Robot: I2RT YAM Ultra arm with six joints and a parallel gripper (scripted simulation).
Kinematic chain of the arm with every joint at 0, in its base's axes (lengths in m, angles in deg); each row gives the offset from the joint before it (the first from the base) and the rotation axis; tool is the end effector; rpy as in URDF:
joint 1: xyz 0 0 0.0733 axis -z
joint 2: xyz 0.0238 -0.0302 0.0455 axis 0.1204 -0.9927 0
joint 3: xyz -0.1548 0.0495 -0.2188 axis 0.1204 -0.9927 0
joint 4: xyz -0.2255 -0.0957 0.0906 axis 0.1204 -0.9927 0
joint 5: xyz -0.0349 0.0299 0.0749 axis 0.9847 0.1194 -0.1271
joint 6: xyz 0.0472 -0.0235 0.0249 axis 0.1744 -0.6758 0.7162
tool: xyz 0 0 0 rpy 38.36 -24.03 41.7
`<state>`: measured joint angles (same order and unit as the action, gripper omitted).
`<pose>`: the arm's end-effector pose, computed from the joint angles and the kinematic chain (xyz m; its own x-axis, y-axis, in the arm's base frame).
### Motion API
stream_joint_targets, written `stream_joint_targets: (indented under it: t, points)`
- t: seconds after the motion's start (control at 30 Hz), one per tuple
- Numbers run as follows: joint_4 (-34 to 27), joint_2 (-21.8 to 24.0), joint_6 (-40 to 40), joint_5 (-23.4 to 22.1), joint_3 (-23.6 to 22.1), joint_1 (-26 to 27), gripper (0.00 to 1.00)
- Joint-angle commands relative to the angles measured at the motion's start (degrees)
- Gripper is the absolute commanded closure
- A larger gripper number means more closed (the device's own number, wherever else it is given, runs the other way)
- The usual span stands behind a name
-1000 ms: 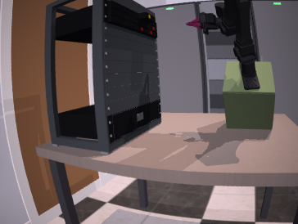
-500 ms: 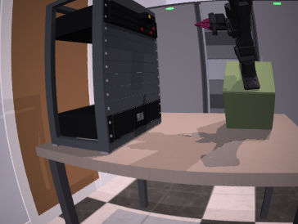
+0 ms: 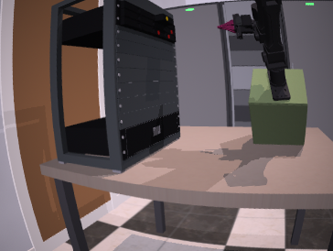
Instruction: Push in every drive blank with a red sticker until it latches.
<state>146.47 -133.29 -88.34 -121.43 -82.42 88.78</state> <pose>0.0666 -0.1697 0.1837 -0.0275 -0.8223 -0.5685 0.0794 0.5651 -0.8212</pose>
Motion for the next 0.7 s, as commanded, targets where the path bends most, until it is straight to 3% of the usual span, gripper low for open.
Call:
stream_joint_targets:
  t: [0.0,0.67]
  points:
    - [1.0,-0.8,1.3,0.3,0.2,0.4,1.00]
    - [1.7,-1.0,1.7,0.3,0.2,0.4,1.00]
